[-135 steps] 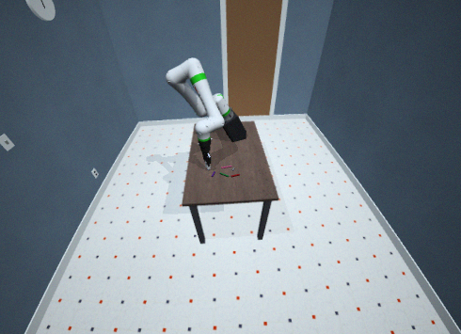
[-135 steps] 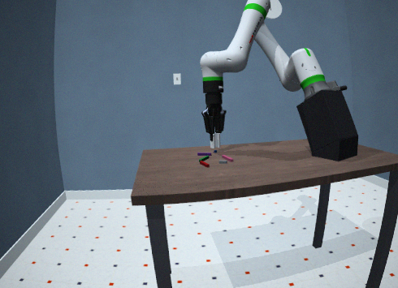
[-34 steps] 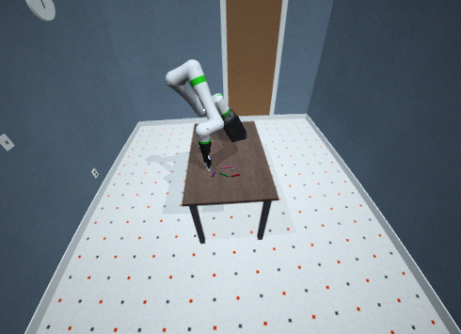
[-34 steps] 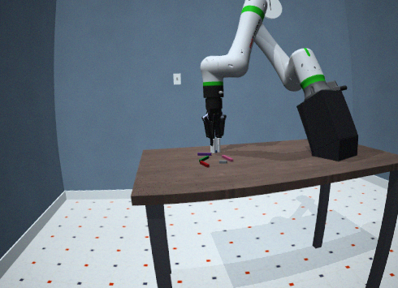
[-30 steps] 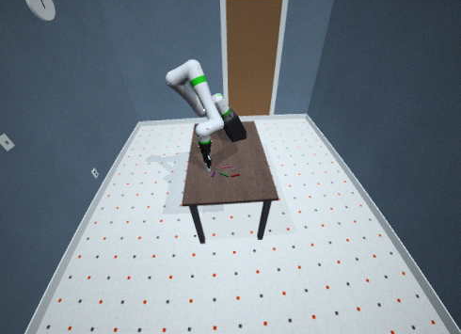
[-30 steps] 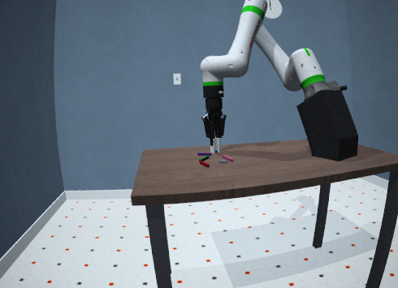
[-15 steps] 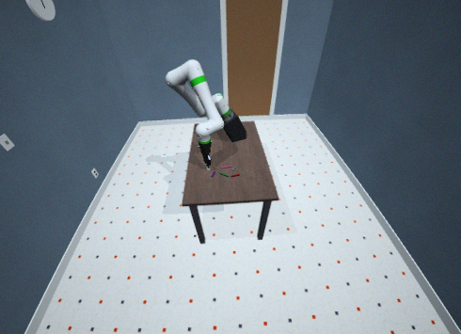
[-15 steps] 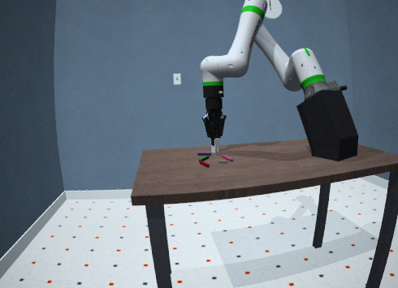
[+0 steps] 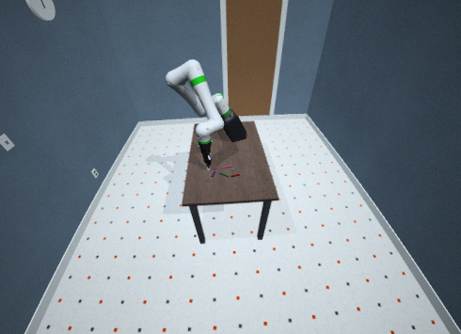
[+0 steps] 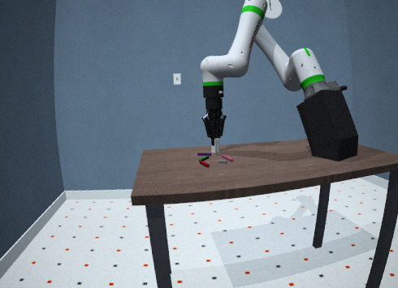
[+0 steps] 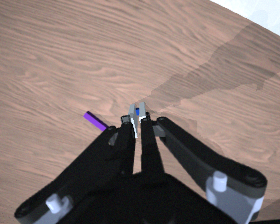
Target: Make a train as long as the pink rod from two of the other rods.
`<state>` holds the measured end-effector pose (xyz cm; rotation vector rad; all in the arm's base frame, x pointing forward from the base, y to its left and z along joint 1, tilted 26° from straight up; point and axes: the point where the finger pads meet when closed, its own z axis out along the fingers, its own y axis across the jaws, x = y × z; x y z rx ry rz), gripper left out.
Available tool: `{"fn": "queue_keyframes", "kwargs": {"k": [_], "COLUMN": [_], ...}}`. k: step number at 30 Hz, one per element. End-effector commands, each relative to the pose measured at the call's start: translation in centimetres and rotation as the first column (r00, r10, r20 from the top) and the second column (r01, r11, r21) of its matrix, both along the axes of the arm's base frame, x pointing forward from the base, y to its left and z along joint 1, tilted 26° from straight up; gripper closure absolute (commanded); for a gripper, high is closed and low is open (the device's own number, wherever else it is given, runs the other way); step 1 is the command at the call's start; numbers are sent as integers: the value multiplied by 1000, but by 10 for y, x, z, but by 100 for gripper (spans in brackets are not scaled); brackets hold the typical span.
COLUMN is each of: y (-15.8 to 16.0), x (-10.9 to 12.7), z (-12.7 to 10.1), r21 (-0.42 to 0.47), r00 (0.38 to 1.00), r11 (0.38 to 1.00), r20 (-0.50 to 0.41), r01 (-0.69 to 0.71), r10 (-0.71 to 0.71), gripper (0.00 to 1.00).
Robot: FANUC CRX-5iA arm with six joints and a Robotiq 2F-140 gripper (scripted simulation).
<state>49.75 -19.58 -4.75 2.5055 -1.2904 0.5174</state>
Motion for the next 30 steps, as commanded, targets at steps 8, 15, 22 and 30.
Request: {"fn": "queue_keyframes", "kwargs": {"k": [8, 15, 22, 30], "y": [0, 0, 4, 19], "x": [0, 0, -2, -9], "z": [0, 0, 8, 43], "r21": [0, 0, 0, 0], "r00": [1000, 1000, 1000, 1000], "r11": [1000, 1000, 1000, 1000], "r20": [0, 0, 0, 0], "r01": [0, 0, 0, 0], "r10": [0, 0, 0, 0], "gripper": [97, 97, 97, 97]}}
